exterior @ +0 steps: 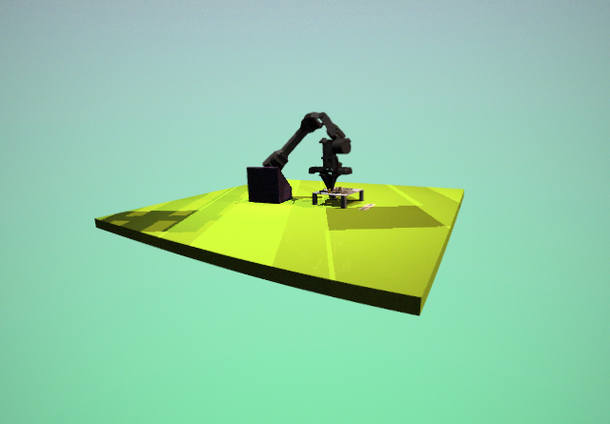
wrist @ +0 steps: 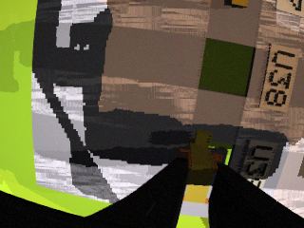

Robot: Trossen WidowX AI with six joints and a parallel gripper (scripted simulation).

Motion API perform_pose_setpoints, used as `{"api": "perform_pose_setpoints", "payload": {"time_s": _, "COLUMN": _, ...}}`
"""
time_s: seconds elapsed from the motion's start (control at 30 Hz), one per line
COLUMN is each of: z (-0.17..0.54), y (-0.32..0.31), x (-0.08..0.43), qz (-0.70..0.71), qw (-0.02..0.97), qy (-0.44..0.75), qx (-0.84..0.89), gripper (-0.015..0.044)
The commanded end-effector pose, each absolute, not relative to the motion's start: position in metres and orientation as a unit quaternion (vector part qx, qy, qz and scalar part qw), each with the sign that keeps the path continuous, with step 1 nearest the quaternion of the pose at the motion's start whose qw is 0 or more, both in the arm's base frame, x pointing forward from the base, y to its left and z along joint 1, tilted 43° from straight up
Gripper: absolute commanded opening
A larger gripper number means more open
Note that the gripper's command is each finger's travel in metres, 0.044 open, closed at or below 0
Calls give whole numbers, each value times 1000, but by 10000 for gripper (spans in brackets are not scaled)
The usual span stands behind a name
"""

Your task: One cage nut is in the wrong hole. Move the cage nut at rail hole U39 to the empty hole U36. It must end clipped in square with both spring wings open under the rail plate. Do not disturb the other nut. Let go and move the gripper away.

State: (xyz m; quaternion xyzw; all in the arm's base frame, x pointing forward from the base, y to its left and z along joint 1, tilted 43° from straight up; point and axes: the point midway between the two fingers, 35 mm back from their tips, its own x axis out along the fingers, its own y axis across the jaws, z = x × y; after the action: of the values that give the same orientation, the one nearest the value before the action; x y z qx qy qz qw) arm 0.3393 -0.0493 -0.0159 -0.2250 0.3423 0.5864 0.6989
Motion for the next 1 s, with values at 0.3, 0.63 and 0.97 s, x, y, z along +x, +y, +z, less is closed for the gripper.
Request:
{"api": "perform_pose_setpoints", "payload": {"time_s": 0.3, "z": -15, "y": -48, "x": 338, "qz": 580, "qw": 704, "qy": 341, "qx": -226, "gripper": 28}}
{"api": "perform_pose_setpoints", "payload": {"time_s": 0.63, "z": -15, "y": -48, "x": 337, "qz": 574, "qw": 709, "qy": 339, "qx": -229, "gripper": 28}}
{"api": "perform_pose_setpoints", "payload": {"time_s": 0.97, "z": -14, "y": -48, "x": 337, "qz": 571, "qw": 711, "qy": 339, "qx": -230, "gripper": 28}}
